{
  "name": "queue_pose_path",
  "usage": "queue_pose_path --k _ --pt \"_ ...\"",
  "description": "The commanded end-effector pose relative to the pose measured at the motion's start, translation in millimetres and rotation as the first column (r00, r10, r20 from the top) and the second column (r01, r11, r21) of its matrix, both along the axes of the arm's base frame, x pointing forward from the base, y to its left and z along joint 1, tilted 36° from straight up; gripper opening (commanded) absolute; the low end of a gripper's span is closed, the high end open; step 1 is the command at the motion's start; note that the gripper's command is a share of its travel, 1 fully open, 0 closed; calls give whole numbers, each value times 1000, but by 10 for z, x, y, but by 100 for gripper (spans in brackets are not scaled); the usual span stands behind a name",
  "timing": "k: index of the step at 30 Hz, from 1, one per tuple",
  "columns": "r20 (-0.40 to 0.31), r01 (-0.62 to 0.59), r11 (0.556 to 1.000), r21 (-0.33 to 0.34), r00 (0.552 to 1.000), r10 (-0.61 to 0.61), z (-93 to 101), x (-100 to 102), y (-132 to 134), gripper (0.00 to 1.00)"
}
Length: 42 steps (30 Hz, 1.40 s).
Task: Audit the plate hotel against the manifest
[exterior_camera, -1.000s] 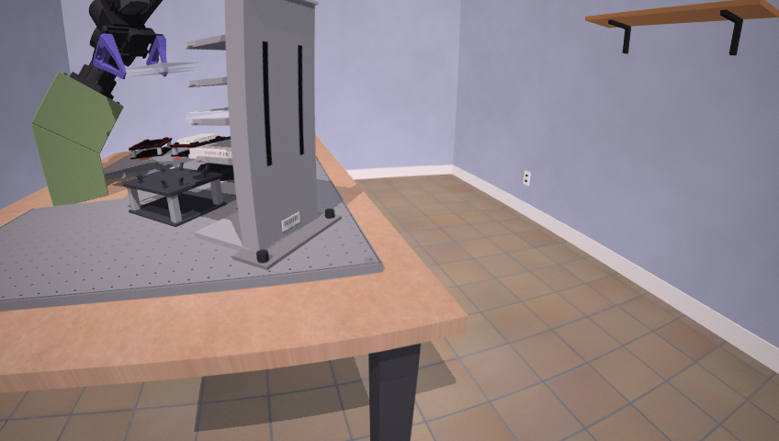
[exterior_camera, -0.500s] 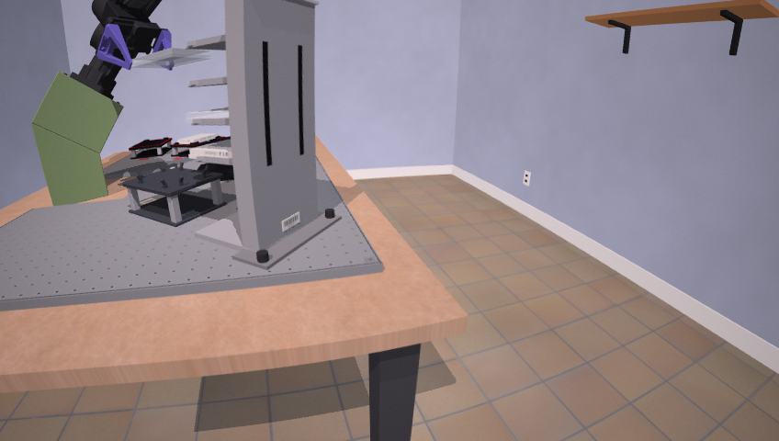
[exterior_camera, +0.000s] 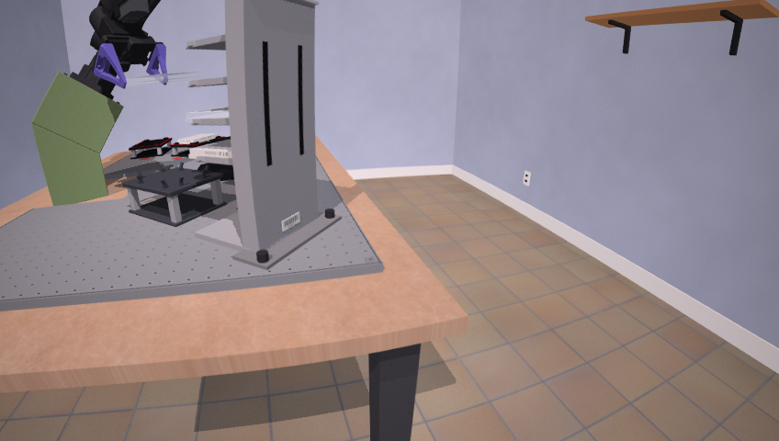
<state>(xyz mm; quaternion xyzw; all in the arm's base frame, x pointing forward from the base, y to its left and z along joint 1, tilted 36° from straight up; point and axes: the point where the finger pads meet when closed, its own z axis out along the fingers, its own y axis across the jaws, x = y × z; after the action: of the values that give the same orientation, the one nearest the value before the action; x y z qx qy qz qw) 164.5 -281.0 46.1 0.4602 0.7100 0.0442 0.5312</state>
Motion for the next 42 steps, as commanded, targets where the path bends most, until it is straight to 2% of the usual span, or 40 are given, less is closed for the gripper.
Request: queue_pose_path --k 1,12,13,20,29,30,42 --pt "5 -1 1000 -20 1000 1 29 40 -67 86" --pt "4 -1 1000 -15 1000 1 -21 61 -36 86" --pt "8 -1 999 -34 1000 1 33 78 -125 86" --pt "5 -1 1000 -15 1000 1 -55 83 -26 86" --pt "5 -1 1000 -15 1000 1 -83 101 -18 86" --pt "8 -1 1000 -30 1000 1 -42 118 -91 86" --pt "5 2 1000 -16 1000 -2 -133 129 -15 86"
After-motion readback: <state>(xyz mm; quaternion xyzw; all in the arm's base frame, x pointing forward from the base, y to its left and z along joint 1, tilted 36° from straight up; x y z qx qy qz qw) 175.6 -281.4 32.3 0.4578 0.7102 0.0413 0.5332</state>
